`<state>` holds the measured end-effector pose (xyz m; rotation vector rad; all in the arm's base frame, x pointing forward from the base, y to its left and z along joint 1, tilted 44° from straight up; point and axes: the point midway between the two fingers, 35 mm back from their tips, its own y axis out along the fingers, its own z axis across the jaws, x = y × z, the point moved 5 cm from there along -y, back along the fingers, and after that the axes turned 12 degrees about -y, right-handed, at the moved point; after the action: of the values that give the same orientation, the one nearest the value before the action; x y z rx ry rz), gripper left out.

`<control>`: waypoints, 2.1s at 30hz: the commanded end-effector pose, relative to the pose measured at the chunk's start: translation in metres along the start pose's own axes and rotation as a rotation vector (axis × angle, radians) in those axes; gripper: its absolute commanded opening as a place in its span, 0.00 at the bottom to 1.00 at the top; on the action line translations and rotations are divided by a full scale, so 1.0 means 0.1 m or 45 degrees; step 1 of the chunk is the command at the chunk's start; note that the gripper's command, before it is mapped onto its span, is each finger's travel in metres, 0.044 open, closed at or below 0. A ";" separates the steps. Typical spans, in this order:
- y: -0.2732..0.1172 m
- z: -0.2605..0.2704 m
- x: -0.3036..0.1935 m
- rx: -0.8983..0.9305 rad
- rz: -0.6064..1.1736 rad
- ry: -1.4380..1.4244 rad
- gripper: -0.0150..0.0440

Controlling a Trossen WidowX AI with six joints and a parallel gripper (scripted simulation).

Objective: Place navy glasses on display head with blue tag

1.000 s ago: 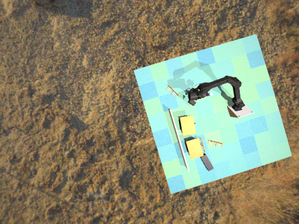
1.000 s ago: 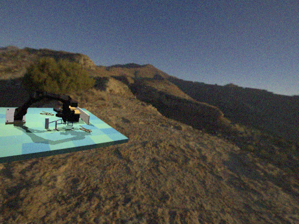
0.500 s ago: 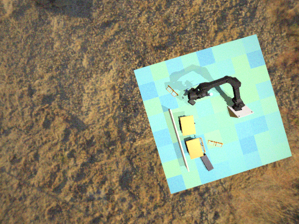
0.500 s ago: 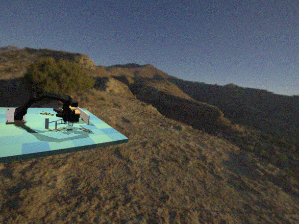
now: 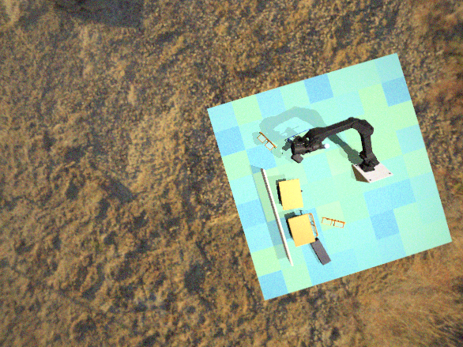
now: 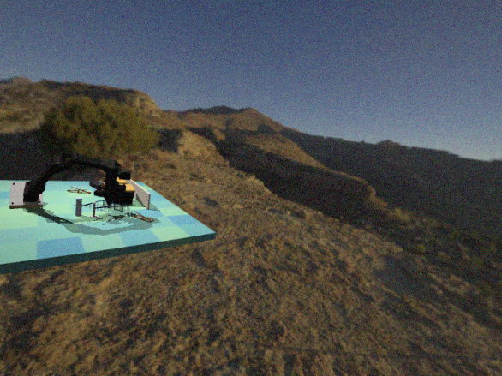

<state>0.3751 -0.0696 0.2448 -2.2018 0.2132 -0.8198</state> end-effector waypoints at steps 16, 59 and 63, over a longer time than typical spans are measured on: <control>-0.16 0.03 -0.07 0.003 -0.001 -0.023 0.25; -0.58 0.03 -0.90 0.002 0.011 -0.009 0.25; -0.58 0.03 -0.90 0.002 0.011 -0.009 0.25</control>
<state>0.3031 0.0070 0.2424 -2.2047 0.2143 -0.8043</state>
